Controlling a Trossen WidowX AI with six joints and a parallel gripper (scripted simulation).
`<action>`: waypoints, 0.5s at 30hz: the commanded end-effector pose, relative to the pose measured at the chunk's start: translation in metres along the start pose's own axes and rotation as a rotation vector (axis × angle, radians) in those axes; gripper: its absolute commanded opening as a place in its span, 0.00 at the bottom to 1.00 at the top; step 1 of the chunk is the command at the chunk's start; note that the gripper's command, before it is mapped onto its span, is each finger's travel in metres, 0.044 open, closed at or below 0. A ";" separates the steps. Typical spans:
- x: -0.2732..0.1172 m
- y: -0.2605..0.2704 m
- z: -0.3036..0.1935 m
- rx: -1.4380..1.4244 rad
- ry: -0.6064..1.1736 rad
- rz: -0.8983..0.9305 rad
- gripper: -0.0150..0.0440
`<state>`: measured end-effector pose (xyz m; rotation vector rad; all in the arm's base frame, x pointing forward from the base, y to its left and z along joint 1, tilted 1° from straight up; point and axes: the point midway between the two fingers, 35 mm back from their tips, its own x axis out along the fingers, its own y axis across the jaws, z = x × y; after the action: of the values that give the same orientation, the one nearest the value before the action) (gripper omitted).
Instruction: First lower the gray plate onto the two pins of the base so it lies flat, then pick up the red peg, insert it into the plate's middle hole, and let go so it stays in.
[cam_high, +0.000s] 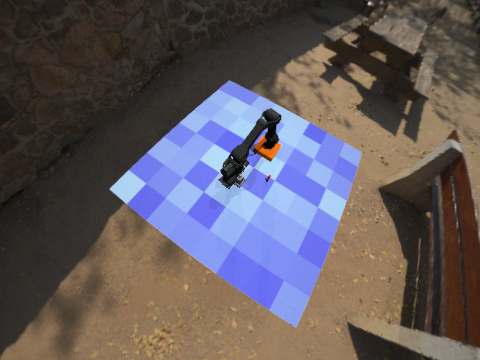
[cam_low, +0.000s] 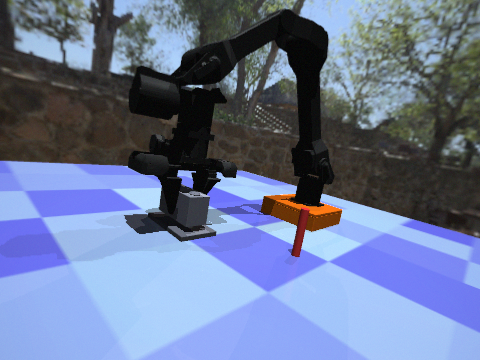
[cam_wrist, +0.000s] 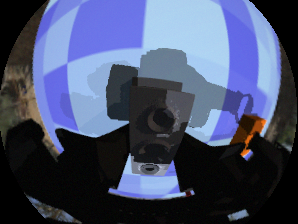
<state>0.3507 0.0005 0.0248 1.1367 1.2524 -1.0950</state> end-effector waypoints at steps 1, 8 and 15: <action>0.005 -0.001 0.000 -0.003 0.000 -0.005 0.25; 0.003 0.000 0.000 0.000 0.000 -0.002 0.25; 0.003 0.000 0.000 0.000 0.000 -0.002 0.48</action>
<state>0.3504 0.0005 0.0217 1.1351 1.2554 -1.0976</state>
